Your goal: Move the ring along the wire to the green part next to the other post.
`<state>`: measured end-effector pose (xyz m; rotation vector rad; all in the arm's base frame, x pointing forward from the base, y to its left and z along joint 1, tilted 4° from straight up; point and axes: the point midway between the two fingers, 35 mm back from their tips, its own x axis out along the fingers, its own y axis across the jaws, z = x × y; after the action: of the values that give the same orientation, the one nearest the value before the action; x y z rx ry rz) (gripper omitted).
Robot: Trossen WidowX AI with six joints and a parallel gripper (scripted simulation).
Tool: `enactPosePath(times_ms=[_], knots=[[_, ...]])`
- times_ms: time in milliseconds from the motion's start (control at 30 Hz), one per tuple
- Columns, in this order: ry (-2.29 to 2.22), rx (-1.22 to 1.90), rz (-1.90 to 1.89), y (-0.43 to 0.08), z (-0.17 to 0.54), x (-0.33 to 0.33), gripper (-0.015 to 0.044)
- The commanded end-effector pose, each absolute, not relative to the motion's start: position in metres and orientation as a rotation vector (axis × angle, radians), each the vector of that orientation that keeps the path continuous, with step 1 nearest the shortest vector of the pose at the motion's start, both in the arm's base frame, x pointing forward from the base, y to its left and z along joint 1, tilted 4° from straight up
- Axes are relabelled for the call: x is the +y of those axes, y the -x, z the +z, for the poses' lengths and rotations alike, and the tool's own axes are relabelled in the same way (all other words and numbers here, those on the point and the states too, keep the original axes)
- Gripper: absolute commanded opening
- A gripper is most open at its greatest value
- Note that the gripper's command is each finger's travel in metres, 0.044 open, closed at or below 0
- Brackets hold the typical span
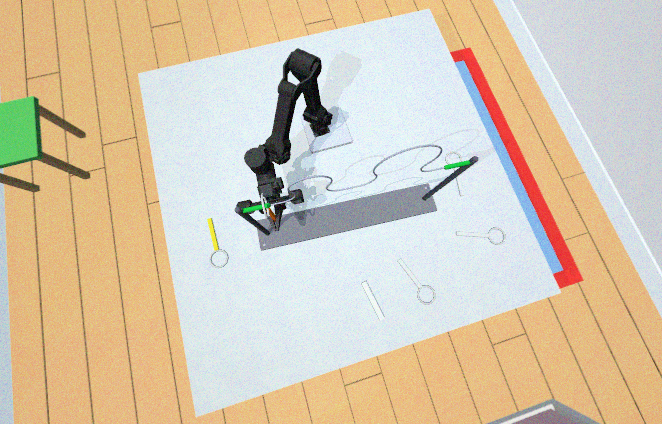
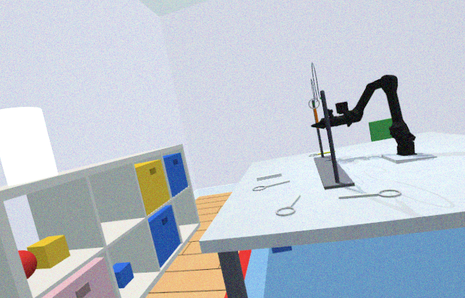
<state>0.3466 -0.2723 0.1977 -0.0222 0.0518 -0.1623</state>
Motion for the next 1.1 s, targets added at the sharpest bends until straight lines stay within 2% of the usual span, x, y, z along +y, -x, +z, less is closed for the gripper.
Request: enactPosePath(times_ms=[0, 1067], knots=[[0.020, 0.050, -0.164, -0.347, 0.198, -0.268, -0.0150], [-0.089, 0.042, -0.165, -0.355, 0.198, -0.223, -0.0150]])
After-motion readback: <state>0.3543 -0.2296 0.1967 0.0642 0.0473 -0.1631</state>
